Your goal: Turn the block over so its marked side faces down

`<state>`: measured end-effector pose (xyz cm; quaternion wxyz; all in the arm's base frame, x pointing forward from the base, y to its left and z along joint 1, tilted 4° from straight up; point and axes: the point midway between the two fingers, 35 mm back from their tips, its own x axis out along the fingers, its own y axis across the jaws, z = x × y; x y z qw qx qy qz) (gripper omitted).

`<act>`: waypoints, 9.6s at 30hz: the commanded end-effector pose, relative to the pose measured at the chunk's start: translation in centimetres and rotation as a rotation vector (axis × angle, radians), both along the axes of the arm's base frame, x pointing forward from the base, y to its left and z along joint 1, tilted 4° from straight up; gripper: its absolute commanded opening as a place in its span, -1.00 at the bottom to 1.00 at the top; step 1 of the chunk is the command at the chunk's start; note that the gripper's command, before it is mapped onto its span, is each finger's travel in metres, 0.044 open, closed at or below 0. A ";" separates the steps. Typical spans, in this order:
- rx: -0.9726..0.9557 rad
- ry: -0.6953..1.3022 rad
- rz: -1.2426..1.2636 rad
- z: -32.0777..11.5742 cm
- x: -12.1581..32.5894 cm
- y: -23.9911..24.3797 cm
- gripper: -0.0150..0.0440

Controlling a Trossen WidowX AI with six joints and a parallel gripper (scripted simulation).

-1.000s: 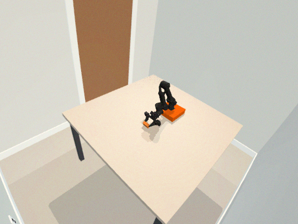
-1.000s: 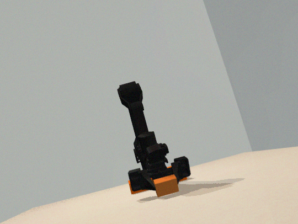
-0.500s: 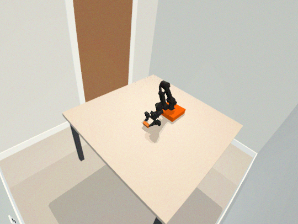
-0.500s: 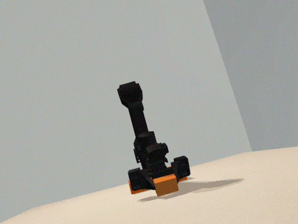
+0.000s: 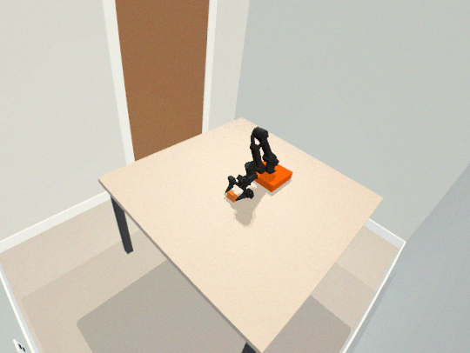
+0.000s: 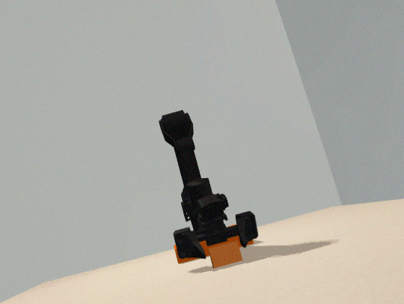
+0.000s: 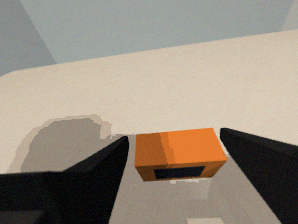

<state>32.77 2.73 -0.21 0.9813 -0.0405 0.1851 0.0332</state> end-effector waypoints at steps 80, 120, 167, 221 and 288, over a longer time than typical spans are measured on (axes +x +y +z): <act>-0.097 1.018 -0.058 9.3 1.6 0.9 1.00; -0.108 1.169 -0.073 2.3 2.3 0.4 1.00; -0.099 1.084 -0.065 4.4 2.4 0.6 -0.49; -0.047 0.366 -0.003 -0.3 3.5 0.6 -0.49; -0.007 -0.010 0.014 -0.1 1.3 0.1 1.00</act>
